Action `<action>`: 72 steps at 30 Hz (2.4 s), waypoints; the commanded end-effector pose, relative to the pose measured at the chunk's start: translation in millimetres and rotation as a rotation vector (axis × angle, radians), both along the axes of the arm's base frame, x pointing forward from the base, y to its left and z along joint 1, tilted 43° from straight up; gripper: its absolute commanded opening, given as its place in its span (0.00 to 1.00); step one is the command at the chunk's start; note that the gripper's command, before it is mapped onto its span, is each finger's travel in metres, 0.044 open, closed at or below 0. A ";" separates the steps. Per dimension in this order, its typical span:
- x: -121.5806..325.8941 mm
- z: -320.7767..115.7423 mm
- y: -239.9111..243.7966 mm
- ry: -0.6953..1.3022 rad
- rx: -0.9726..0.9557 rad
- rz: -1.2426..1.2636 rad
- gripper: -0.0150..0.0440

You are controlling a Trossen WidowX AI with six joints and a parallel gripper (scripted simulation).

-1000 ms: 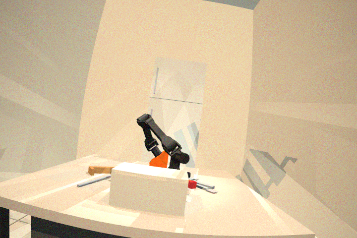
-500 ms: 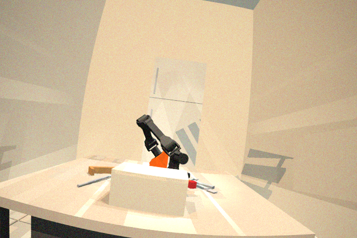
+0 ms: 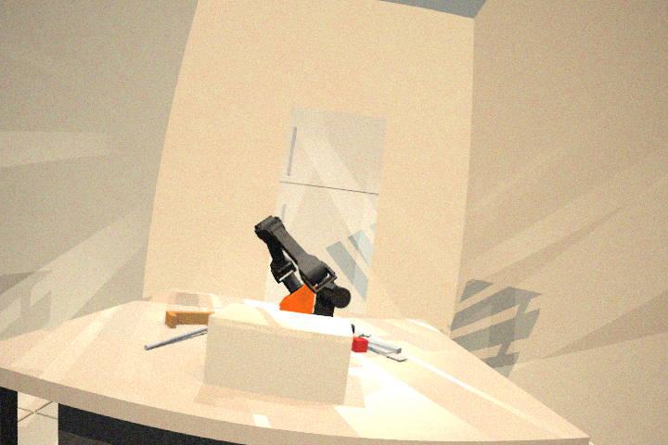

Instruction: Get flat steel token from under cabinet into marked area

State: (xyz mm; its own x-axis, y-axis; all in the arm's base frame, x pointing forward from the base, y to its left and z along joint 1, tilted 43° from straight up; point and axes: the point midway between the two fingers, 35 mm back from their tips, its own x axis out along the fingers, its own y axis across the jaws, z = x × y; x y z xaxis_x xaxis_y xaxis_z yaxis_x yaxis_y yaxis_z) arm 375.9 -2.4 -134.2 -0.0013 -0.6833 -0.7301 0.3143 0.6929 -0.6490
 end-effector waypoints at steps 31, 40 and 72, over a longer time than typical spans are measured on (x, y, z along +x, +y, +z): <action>35.0 9.0 -9.3 -0.001 0.001 0.001 0.25; 36.3 12.5 -14.4 0.000 0.000 0.001 0.25; 14.9 13.7 -16.8 0.001 0.000 0.001 0.25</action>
